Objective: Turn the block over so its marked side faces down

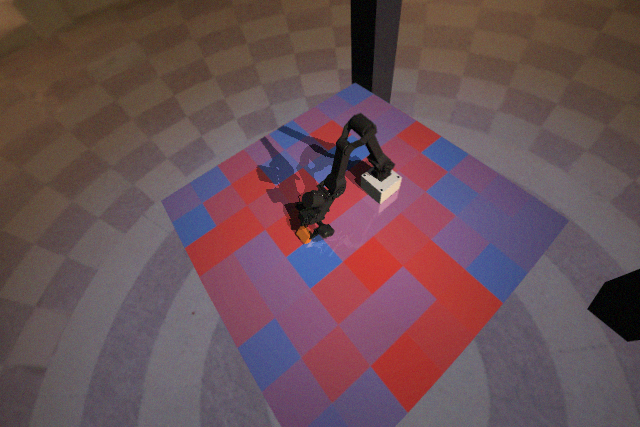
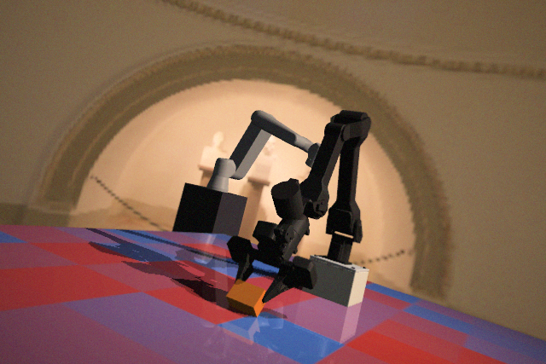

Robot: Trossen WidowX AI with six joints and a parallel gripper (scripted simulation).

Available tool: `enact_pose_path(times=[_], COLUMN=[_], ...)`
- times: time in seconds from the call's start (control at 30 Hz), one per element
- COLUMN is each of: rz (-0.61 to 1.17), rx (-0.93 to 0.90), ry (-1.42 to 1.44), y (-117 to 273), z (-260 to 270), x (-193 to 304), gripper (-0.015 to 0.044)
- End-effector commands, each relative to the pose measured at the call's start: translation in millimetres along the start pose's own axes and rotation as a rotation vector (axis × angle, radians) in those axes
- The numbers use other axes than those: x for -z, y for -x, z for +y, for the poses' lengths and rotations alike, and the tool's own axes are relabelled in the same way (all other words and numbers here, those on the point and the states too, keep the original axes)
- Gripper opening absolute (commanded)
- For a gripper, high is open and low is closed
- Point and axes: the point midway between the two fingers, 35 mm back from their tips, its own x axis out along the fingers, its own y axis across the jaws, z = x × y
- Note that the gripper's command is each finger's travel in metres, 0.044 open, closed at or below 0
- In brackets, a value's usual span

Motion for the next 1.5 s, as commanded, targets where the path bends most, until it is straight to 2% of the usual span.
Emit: enact_pose_path(times=[0.0,0.4,0.8,1.47], rz=[-0.056,-0.222,-0.386,-0.418], rx=[-0.003,-0.001,0.0,0.0], ry=[-0.001,-0.002,-0.003,-0.003], y=[-8.0,-12.1,1.1,4.7], z=[0.3,0.7,2.1,2.1], x=[6.7,15.4,22.5,21.0], gripper=[0.0,0.0,0.0,0.0])
